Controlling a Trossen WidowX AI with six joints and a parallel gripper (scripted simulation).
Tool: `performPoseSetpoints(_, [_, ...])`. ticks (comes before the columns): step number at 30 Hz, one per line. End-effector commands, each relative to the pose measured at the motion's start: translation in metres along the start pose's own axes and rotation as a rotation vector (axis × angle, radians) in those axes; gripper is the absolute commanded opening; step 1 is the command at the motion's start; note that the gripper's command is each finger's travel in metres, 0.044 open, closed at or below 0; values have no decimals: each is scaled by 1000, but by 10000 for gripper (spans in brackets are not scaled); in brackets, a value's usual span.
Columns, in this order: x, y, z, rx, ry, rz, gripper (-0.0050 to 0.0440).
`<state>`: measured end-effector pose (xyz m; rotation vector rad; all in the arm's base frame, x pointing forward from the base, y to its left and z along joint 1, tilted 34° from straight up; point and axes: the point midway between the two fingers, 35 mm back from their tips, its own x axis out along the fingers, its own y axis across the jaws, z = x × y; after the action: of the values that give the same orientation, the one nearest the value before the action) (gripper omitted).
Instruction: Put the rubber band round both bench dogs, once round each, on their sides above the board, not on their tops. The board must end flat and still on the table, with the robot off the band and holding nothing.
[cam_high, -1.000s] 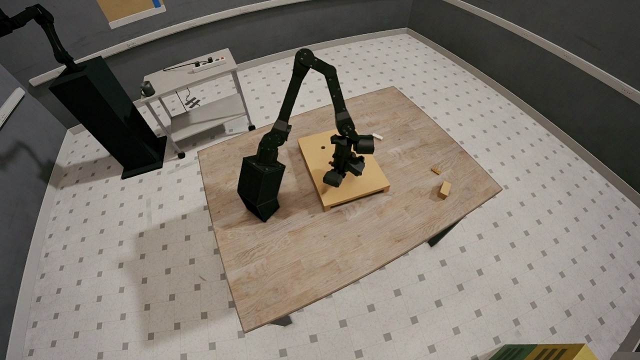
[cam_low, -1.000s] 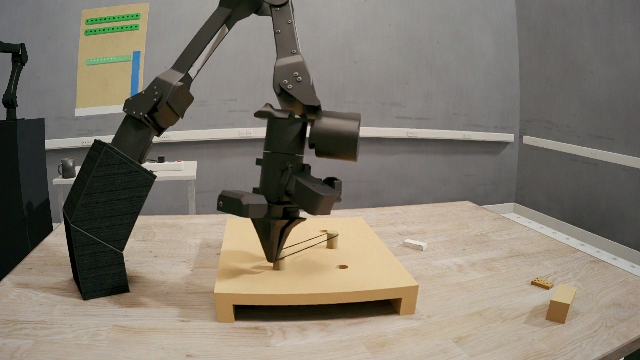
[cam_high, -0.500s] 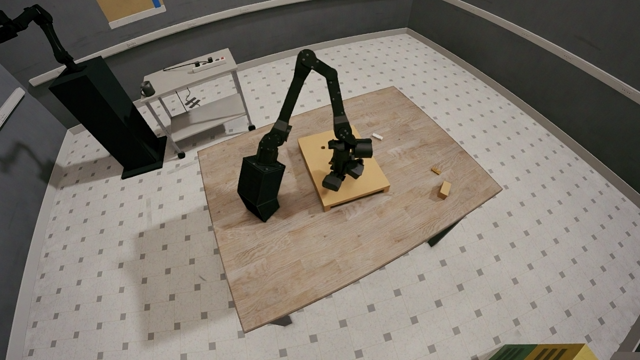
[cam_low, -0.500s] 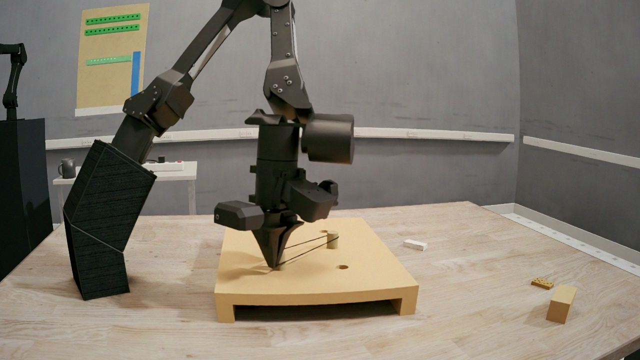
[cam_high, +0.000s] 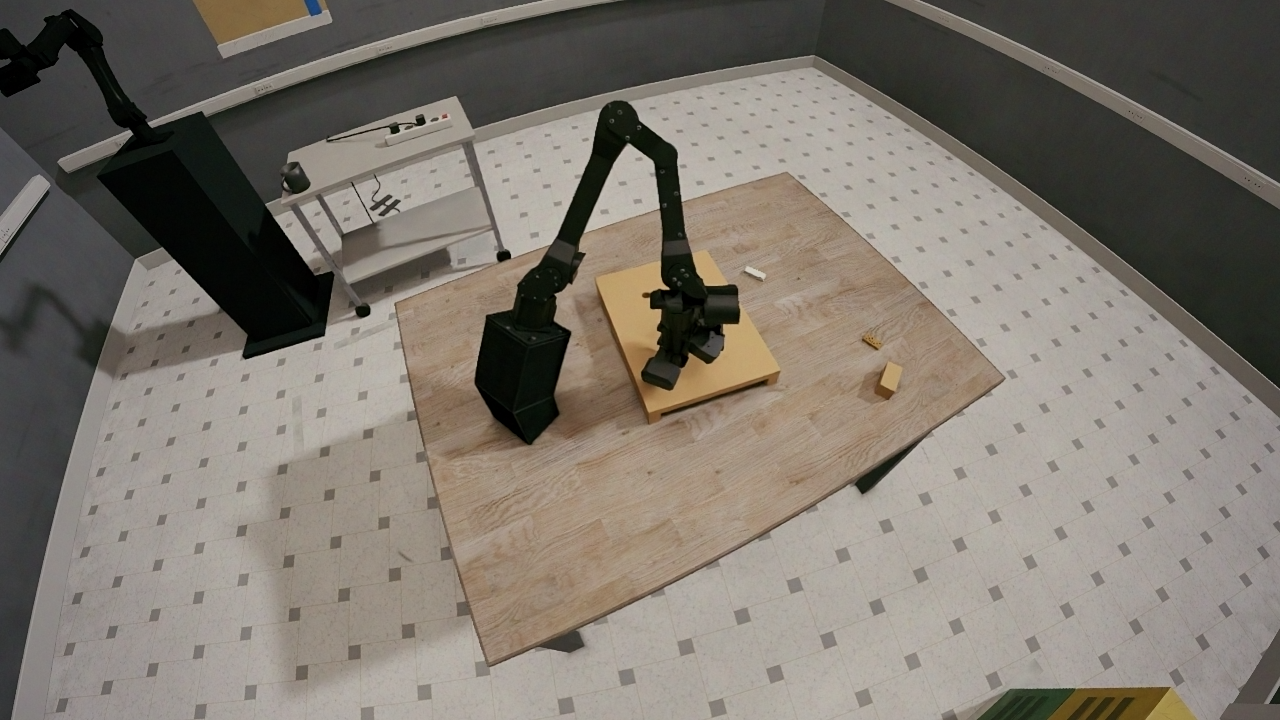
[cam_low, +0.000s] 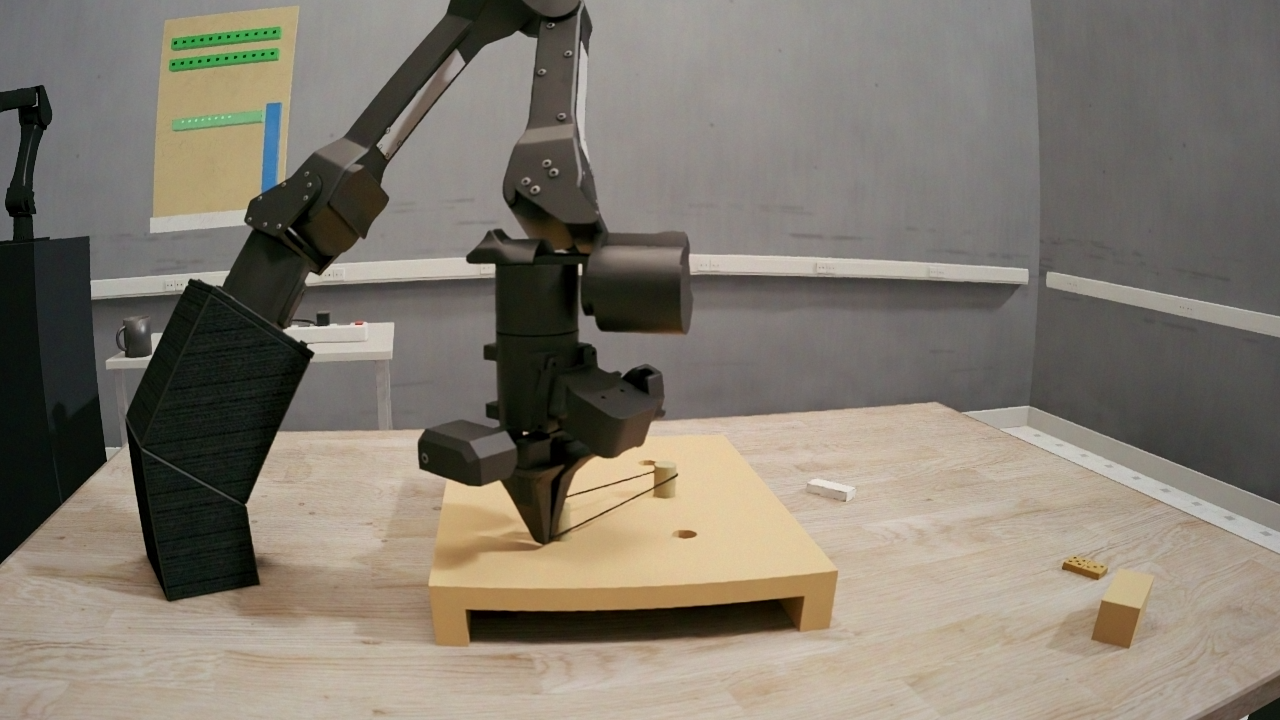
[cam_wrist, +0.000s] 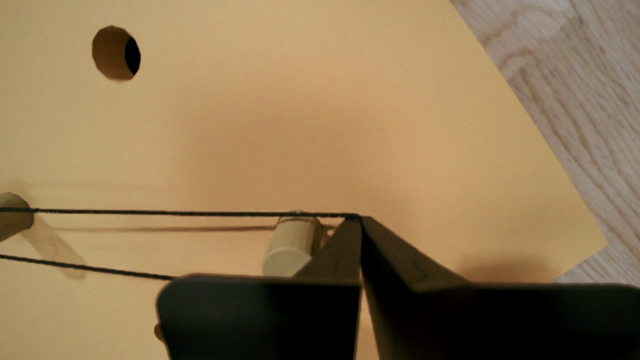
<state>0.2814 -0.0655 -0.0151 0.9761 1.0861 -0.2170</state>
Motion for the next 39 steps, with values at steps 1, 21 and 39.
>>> performPoseSetpoints(1, [1,-8,-2,14,1,-17,-50])
performPoseSetpoints(21, [-1,1,0,-4,-7,4,-50])
performPoseSetpoints(39, [2,1,0,-3,-7,2,-50])
